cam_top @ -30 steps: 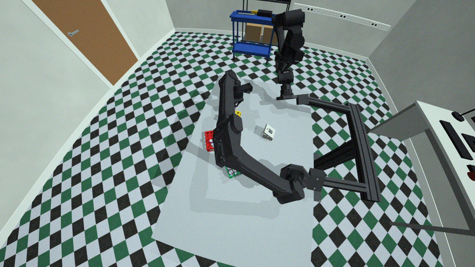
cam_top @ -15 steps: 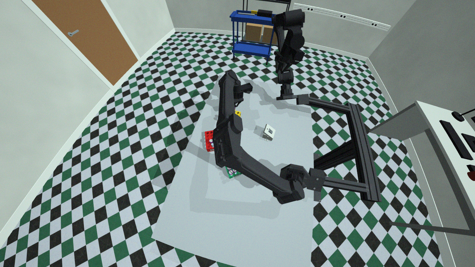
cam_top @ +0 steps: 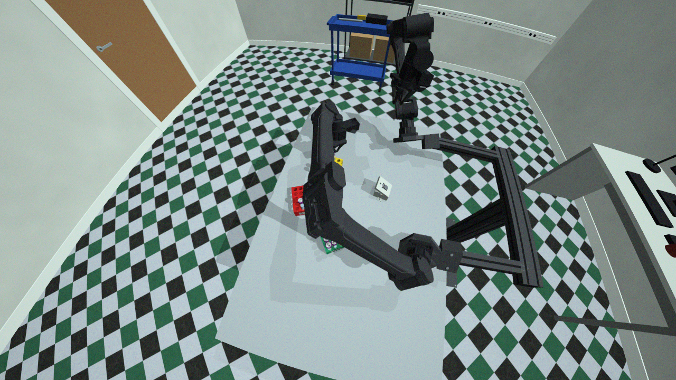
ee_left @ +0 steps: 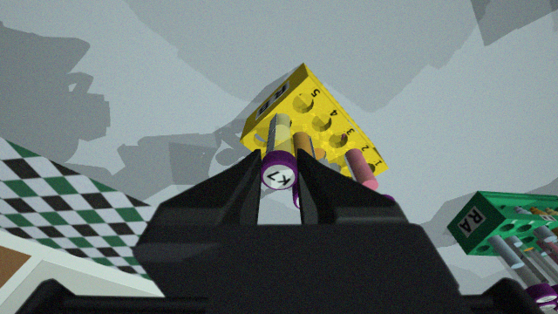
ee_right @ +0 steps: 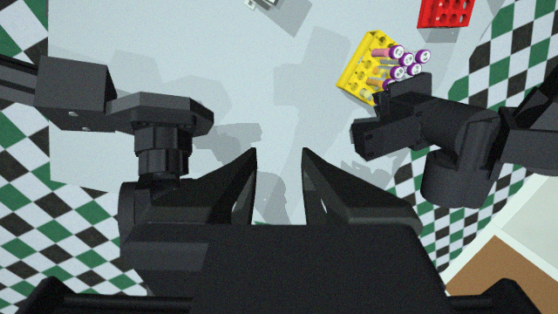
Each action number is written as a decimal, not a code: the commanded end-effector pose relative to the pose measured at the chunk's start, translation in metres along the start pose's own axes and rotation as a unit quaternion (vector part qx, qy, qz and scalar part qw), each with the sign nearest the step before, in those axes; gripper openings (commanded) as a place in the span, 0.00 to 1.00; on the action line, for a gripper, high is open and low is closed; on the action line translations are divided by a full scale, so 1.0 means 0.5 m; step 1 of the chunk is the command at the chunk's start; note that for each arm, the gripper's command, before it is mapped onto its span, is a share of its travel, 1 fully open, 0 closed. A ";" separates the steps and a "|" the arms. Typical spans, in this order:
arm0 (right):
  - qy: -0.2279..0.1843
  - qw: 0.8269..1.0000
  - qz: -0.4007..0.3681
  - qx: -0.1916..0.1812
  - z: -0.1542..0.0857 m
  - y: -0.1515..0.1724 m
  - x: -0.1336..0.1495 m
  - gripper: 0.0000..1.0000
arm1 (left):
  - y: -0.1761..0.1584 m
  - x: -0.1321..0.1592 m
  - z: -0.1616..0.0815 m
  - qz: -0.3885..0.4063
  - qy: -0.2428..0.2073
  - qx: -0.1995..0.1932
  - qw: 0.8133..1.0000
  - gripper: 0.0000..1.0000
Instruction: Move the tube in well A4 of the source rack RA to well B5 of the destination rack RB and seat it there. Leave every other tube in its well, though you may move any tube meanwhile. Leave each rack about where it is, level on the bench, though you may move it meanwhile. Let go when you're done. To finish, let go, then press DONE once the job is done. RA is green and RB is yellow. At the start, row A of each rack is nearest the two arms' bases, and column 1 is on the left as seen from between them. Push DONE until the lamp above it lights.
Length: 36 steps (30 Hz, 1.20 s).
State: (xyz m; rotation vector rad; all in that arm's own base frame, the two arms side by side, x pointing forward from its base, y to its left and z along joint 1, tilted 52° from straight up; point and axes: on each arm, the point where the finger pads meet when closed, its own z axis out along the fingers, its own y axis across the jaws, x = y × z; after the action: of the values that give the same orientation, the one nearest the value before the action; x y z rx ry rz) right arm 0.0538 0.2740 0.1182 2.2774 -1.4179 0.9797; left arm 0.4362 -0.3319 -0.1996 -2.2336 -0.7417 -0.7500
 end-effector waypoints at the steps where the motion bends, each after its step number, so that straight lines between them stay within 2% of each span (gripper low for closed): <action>1: -0.015 1.000 0.006 0.005 -0.022 -0.011 -0.010 0.30 | -0.001 -0.003 0.047 0.000 -0.004 0.013 1.000 0.24; 12: -0.015 1.000 0.006 0.005 -0.022 -0.011 -0.010 0.30 | -0.001 -0.003 0.047 0.000 -0.004 0.013 1.000 0.24; 13: -0.015 1.000 0.006 0.005 -0.022 -0.011 -0.010 0.30 | -0.001 -0.003 0.047 0.000 -0.004 0.013 1.000 0.30; 36: -0.015 1.000 0.006 0.005 -0.022 -0.011 -0.010 0.30 | -0.001 -0.003 0.047 0.000 -0.004 0.013 1.000 0.30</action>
State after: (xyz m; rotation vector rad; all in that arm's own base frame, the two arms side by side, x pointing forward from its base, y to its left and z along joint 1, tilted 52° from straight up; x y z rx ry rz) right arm 0.0538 0.2740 0.1182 2.2774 -1.4179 0.9797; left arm 0.4364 -0.3314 -0.2001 -2.2332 -0.7425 -0.7494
